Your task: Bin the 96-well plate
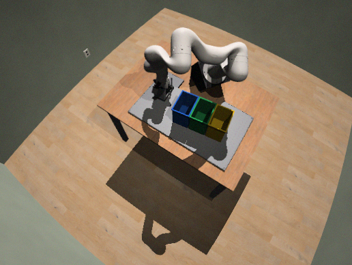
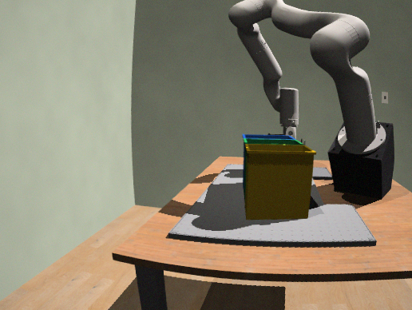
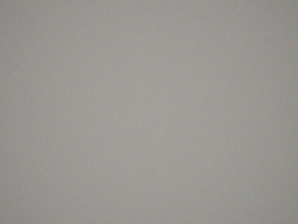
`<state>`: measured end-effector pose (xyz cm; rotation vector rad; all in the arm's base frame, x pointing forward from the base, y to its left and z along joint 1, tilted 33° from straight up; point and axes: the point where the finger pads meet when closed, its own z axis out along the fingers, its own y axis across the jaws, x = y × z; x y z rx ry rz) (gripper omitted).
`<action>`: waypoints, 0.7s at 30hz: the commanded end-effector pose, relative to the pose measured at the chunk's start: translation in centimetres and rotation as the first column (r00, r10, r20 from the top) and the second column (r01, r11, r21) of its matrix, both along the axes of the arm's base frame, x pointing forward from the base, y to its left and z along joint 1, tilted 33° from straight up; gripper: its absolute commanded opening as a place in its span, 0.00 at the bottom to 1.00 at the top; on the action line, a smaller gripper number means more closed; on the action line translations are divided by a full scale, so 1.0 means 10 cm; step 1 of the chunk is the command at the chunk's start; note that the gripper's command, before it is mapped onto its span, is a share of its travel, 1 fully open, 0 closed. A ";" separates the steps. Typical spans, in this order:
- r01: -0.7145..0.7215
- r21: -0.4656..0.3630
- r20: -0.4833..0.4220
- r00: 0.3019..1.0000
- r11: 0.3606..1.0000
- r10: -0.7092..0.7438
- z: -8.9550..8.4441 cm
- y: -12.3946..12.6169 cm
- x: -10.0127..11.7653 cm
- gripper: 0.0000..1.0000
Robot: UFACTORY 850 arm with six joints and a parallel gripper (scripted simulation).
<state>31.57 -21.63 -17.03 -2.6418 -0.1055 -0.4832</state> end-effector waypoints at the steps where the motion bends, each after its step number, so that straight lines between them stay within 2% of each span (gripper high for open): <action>1: 0.001 -0.001 0.001 1.000 1.000 -0.001 -0.01 0.00 0.01 1.00; 15: 0.001 -0.001 0.001 1.000 1.000 -0.001 -0.01 0.00 0.01 1.00; 16: 0.001 -0.001 0.001 1.000 1.000 -0.001 0.00 -0.01 0.00 0.00; 21: 0.001 -0.001 0.001 1.000 1.000 -0.001 0.00 -0.01 0.00 0.00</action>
